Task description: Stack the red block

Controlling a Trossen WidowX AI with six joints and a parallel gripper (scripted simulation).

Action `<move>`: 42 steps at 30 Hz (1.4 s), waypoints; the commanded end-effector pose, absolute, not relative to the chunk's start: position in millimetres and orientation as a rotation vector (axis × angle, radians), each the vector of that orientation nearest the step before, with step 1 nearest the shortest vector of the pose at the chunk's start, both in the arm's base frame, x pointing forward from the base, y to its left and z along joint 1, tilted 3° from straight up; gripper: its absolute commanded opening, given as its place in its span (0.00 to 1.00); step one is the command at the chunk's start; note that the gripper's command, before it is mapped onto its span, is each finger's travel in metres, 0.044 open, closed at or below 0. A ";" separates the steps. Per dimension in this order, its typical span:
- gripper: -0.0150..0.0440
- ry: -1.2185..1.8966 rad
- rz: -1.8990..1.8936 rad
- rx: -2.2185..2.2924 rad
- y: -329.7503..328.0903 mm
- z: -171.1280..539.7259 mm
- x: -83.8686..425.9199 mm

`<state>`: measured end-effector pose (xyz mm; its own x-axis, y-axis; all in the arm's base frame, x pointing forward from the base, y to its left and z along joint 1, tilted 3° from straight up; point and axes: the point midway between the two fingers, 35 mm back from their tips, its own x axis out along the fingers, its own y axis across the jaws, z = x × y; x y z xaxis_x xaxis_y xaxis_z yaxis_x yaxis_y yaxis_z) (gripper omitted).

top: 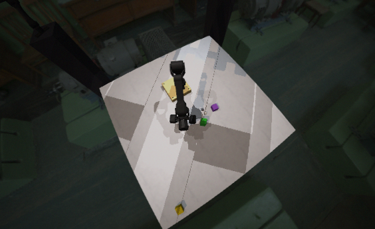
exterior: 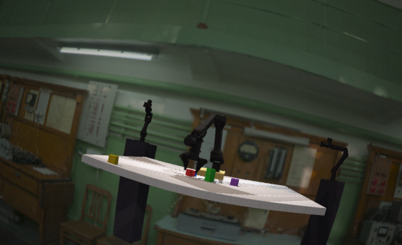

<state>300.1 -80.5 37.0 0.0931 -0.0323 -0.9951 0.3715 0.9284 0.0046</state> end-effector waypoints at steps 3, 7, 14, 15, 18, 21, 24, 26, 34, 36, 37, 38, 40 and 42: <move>1.00 1.468 -0.312 0.283 -80.9 23.9 297.9; 1.00 1.468 -0.312 0.283 -80.9 17.7 297.9; 1.00 1.468 -0.312 0.283 -80.9 16.7 297.8; 1.00 1.468 -0.312 0.283 -80.9 16.7 297.8; 1.00 1.468 -0.312 0.283 -80.9 16.7 297.8; 1.00 1.468 -0.312 0.283 -80.9 16.7 297.8; 1.00 1.468 -0.312 0.283 -80.9 16.7 297.8; 0.96 1.468 -0.312 0.283 -80.9 18.3 297.7; 0.60 1.468 -0.312 0.283 -80.9 18.3 297.7; 0.58 1.468 -0.312 0.283 -80.9 18.3 297.7; 0.57 1.468 -0.312 0.283 -80.9 18.3 297.7; 0.55 1.468 -0.312 0.283 -80.9 18.3 297.7; 0.53 1.468 -0.312 0.283 -80.9 18.3 297.7; 0.51 1.468 -0.312 0.283 -80.9 18.3 297.7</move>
<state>298.3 -80.2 18.6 0.0803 -0.0295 -0.9963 0.3721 0.9282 0.0025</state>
